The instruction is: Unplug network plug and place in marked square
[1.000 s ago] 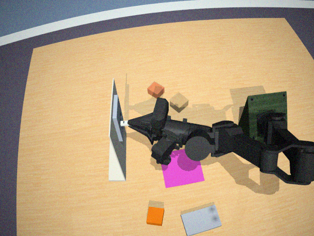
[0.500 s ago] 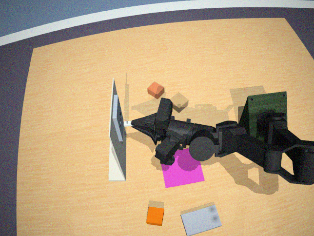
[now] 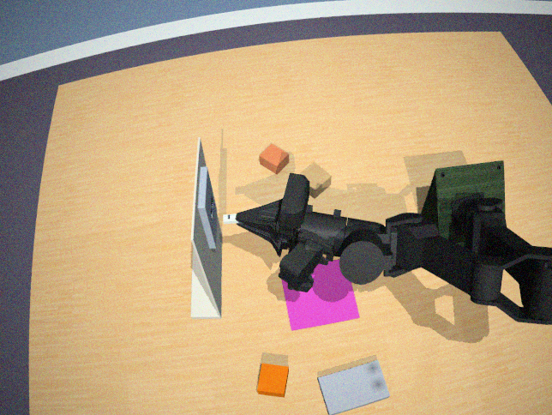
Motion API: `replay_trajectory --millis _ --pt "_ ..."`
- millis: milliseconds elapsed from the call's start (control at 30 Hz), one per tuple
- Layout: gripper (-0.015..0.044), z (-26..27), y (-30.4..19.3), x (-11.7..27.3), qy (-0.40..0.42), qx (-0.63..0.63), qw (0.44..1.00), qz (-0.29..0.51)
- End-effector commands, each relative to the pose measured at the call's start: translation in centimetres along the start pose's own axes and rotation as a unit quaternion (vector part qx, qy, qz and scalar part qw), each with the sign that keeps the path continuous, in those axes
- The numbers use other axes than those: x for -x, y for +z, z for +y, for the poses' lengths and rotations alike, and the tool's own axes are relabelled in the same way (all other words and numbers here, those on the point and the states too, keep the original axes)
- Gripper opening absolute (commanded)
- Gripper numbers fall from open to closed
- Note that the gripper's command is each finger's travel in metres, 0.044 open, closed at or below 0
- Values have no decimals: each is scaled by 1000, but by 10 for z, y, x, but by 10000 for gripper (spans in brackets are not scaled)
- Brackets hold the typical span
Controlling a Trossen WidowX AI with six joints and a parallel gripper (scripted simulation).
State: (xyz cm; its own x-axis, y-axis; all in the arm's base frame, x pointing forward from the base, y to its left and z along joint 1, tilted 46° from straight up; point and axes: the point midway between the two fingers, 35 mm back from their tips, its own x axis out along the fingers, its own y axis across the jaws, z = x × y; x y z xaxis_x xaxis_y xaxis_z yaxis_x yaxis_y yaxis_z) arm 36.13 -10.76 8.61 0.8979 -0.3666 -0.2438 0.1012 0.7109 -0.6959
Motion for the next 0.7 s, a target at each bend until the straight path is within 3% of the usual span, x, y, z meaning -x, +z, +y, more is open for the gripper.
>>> replay_trajectory --millis 0,667 --pt "0 1 -2 4 1 -1 1000 4" --pt "0 1 -1 13 1 -1 1000 4"
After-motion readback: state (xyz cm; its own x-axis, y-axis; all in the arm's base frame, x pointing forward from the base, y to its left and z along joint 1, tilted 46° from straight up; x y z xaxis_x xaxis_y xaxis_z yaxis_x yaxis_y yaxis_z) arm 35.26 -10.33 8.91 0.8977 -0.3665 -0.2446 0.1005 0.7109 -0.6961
